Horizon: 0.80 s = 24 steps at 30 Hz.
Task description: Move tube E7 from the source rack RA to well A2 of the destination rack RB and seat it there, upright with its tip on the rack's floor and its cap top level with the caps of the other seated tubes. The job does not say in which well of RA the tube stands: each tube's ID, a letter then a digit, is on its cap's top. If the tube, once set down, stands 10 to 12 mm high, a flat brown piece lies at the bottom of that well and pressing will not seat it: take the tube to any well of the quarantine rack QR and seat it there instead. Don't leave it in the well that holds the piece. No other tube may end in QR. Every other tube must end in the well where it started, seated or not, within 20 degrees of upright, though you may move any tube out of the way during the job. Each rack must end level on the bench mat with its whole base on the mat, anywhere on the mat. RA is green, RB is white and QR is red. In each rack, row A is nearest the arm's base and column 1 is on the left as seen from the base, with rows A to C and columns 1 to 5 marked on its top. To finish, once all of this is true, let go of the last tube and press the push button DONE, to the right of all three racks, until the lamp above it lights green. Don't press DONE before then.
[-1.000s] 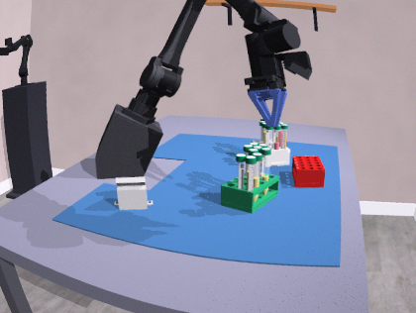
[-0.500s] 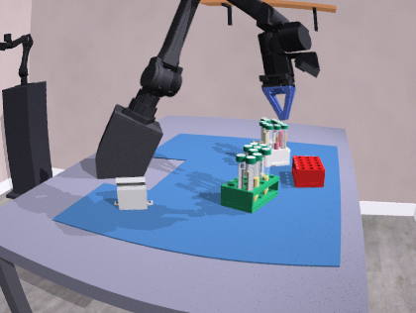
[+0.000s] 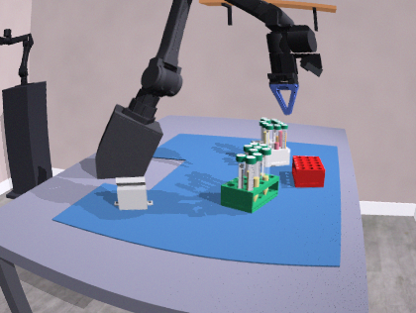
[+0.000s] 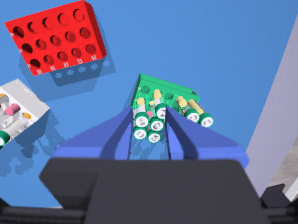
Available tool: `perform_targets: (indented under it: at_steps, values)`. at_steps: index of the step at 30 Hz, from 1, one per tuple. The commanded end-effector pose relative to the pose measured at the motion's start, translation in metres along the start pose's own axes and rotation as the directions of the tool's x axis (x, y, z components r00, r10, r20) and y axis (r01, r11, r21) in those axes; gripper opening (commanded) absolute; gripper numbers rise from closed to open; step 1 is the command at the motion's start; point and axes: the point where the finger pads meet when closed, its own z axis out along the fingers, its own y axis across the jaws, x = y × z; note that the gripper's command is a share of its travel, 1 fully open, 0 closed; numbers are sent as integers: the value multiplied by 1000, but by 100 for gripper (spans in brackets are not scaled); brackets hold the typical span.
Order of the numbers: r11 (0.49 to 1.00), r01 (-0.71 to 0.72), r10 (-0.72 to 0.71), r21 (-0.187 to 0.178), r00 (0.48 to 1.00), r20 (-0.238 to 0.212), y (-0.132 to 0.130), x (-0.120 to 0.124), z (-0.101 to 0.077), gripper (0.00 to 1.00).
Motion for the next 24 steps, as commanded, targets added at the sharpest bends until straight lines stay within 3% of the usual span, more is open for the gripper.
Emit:
perform_targets:
  at_steps: [1,4,5,6,7,12,14,22,24]
  values:
    - [1000,-17,17,0,1000,0,14,3,-8,30]
    - [1000,-17,17,-1,1000,1,25,4,-9,30]
    - [1000,0,0,-27,1000,-17,31,5,-9,30]
    - [999,42,-42,-32,999,-4,35,-7,-18,30]
    - [999,10,-12,-36,999,-31,40,7,-10,30]
    - [999,10,-11,-35,999,-31,64,12,-13,30]
    - [997,41,-45,-70,998,-51,75,10,-17,30]
    - [997,37,-41,-68,997,-62,100,23,-18,30]
    - [992,64,-76,-109,990,-115,107,29,-7,30]
